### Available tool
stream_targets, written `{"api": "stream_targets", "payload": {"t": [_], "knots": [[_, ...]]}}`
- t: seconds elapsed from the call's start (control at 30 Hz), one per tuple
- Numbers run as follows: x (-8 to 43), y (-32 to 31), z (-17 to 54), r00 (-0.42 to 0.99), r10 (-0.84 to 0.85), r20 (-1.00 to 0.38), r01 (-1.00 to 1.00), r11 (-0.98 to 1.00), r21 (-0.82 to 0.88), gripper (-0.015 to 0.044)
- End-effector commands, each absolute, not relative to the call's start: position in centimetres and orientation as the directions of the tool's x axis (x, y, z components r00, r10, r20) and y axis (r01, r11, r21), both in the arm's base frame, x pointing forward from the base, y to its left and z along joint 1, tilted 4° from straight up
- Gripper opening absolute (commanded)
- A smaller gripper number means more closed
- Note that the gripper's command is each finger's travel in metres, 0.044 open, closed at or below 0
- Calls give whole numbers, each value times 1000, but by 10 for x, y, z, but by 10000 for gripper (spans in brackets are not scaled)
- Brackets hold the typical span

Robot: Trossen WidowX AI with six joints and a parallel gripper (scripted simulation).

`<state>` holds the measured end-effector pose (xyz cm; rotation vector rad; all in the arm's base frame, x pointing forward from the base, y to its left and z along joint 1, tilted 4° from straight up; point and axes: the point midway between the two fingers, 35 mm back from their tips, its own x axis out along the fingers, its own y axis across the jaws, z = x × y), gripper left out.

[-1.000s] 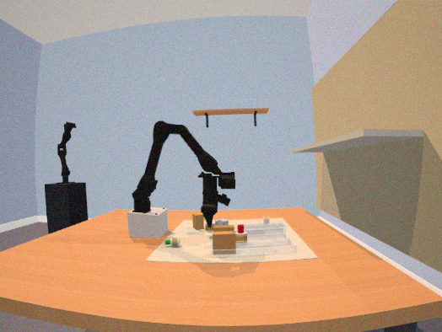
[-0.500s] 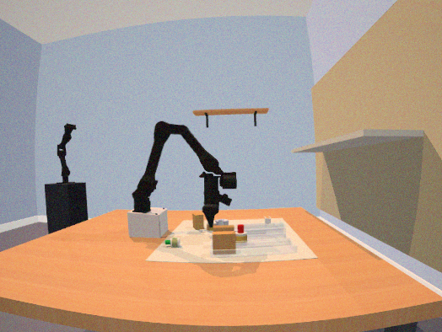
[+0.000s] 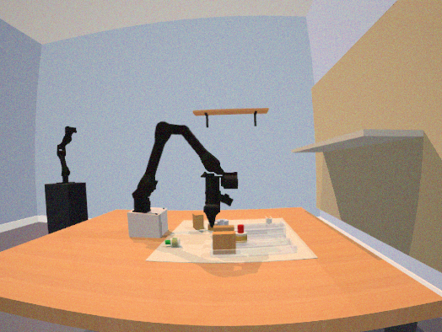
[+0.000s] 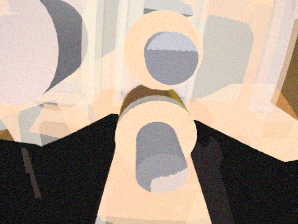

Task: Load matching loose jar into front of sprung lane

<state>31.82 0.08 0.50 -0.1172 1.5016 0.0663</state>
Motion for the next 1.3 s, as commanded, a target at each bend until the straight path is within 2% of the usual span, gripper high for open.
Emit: {"api": "stream_targets", "payload": {"t": [0.0, 1.27], "knots": [[328, 2, 9, 97, -25, -995, -112, 993, -36, 0], [342, 4, 14, 98, -25, -995, -112, 993, -36, 0]]}}
